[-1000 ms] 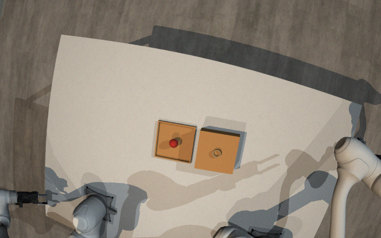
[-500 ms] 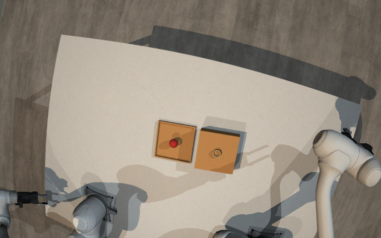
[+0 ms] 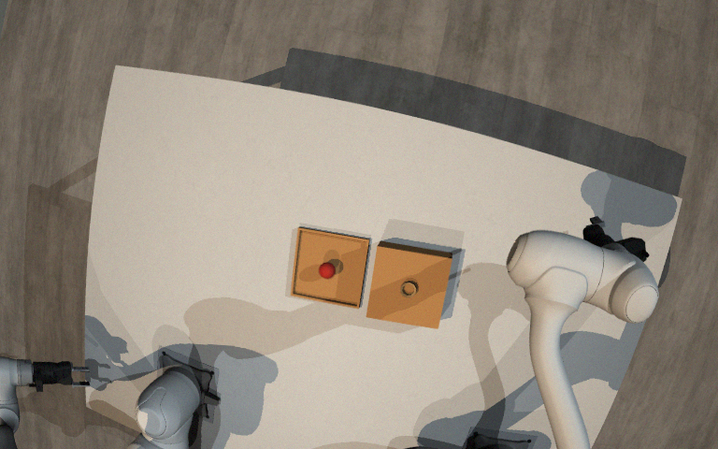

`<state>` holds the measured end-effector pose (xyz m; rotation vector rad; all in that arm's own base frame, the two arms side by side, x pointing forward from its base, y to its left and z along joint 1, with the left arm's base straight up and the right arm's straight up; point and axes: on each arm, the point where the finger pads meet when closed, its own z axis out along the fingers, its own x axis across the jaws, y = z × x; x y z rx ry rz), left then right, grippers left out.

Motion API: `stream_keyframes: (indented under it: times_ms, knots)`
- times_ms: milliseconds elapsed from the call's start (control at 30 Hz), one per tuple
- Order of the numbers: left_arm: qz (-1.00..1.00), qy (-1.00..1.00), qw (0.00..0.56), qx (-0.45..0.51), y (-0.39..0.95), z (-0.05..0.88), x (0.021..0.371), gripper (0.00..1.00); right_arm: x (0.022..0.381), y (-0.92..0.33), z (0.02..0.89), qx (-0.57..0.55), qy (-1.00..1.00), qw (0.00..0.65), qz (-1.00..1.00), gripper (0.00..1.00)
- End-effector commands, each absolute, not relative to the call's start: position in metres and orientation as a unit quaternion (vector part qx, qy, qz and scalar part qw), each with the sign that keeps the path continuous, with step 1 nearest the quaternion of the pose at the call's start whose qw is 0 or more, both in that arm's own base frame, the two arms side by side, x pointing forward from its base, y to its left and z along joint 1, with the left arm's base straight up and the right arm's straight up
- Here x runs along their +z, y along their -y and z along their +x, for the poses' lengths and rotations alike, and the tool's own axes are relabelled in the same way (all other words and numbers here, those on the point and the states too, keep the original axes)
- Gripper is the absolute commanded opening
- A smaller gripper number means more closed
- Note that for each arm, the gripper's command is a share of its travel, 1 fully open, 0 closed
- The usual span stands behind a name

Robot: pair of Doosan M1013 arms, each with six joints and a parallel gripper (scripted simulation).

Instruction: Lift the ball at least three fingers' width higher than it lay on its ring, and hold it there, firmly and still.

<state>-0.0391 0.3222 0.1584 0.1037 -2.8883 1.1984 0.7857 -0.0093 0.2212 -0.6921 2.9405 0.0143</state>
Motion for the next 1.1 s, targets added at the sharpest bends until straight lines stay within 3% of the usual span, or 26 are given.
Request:
stream_keyframes:
  times_ms: [0,1067]
  knots:
    - [0.033,0.923,0.007,0.383,-0.322,-0.039,0.159,1.0,0.217,-0.032,0.788,0.006,-0.964,0.057,-0.259,1.0]
    - [0.033,0.923,0.007,0.383,-0.322,-0.039,0.159,1.0,0.177,-0.342,0.717,0.008,-0.874,0.029,-0.485,1.0]
